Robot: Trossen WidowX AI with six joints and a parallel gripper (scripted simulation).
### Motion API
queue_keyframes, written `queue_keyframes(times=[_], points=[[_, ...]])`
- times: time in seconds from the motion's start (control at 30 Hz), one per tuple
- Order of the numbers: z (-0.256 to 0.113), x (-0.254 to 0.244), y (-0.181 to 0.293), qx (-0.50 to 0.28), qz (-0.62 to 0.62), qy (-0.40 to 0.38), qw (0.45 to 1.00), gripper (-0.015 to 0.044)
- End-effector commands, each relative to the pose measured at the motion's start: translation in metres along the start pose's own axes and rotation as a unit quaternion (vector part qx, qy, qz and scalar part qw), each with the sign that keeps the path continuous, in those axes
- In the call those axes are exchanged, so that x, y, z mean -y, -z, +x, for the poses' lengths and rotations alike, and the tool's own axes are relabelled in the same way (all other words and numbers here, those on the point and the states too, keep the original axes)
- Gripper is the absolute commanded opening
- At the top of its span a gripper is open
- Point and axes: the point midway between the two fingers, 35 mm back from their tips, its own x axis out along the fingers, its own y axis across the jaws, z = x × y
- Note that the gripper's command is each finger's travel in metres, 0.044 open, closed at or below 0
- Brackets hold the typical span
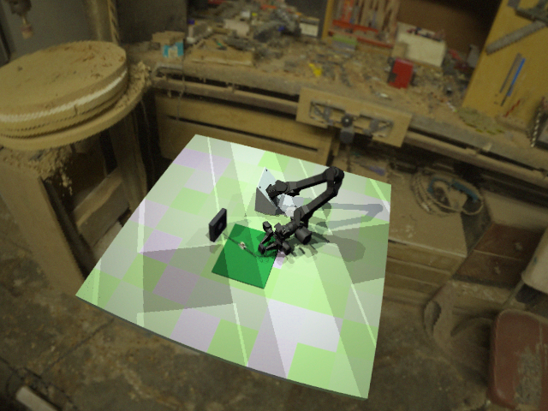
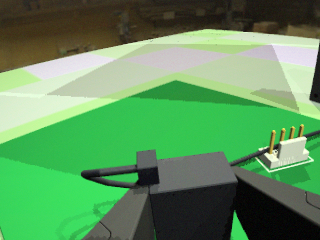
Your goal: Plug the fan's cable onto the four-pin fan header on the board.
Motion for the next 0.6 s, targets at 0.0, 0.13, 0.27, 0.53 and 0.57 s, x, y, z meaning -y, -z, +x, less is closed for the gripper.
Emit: queue_keyframes(times=[0.0, 0.13, 0.27, 0.53, 0.57], points=[[0.0009, -0.0021, 0.0029, 0.003, 0.005, -0.002, 1.0, 0.0], [0.0016, -0.0018, 0.0065, 0.003, 0.005, -0.002, 1.0, 0.0], [0.0008, 0.0005, 0.0045, 0.0, 0.0, 0.0, 1.0, 0.0], [0.0008, 0.0005, 0.0045, 0.0, 0.0, 0.0, 1.0, 0.0], [0.0008, 0.0005, 0.0045, 0.0, 0.0, 0.0, 1.0, 0.0]])
